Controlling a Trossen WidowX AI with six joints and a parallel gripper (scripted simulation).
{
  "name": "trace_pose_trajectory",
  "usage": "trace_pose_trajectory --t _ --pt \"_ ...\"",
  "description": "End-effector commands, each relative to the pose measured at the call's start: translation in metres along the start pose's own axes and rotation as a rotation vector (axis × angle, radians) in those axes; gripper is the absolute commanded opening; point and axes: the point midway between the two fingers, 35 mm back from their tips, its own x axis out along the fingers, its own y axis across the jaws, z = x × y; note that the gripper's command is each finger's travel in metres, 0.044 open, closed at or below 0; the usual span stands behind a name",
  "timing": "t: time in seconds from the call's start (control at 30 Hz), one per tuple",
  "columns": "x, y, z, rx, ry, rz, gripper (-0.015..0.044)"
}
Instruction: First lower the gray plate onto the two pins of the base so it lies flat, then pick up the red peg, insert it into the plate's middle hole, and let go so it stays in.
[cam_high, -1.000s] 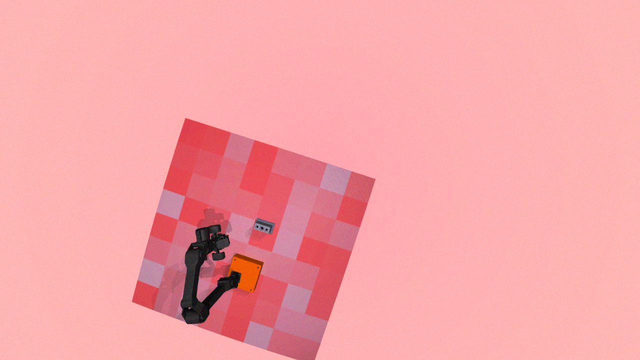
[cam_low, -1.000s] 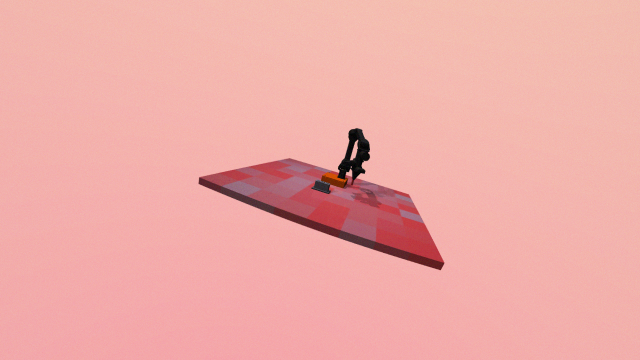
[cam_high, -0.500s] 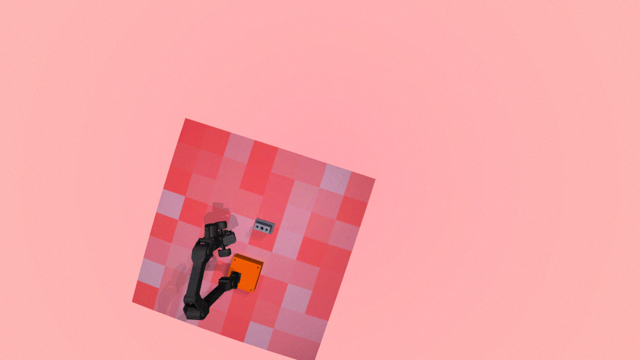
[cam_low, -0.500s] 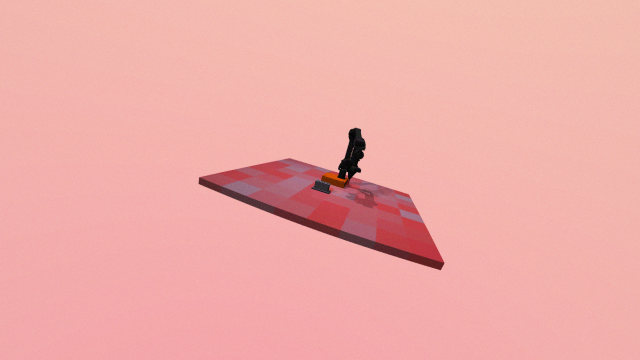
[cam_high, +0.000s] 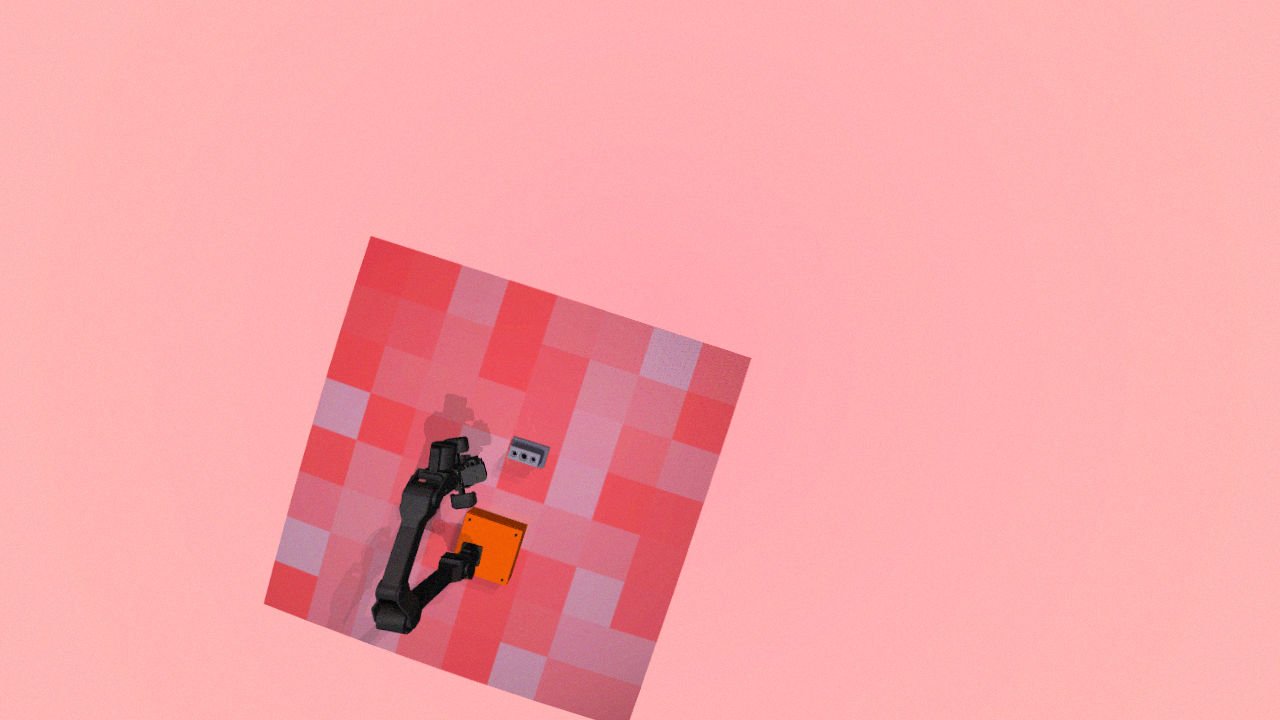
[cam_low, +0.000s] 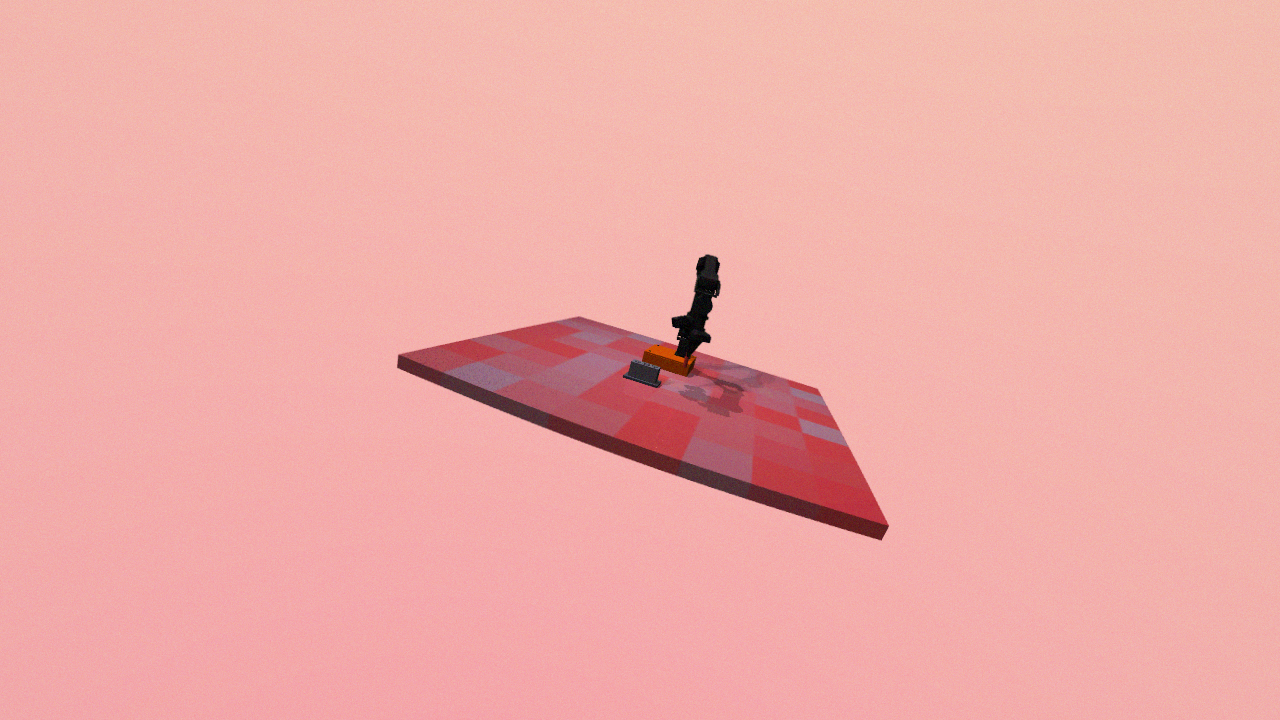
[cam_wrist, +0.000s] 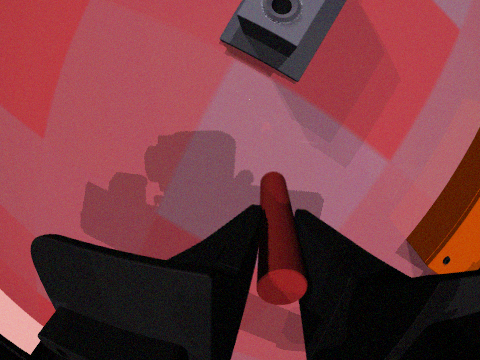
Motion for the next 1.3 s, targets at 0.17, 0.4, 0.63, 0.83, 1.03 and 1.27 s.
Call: trace_pose_trajectory --t 0.17,0.4,0.63,0.83,1.03,1.27 --pt "0.0 0.003 0.03 0.002 -0.007 0.0 0.0" --pt "0.0 0.003 0.051 0.0 -0.007 0.001 0.0" --pt "0.001 0.002 0.072 -0.002 -0.008 0.003 0.0" --pt "0.001 -0.001 0.09 -0.004 -0.008 0.002 0.0" --pt "0.001 -0.004 0.108 -0.006 -0.007 0.001 0.0" --pt "0.002 -0.008 0.128 -0.009 -0.006 -0.001 0.0"
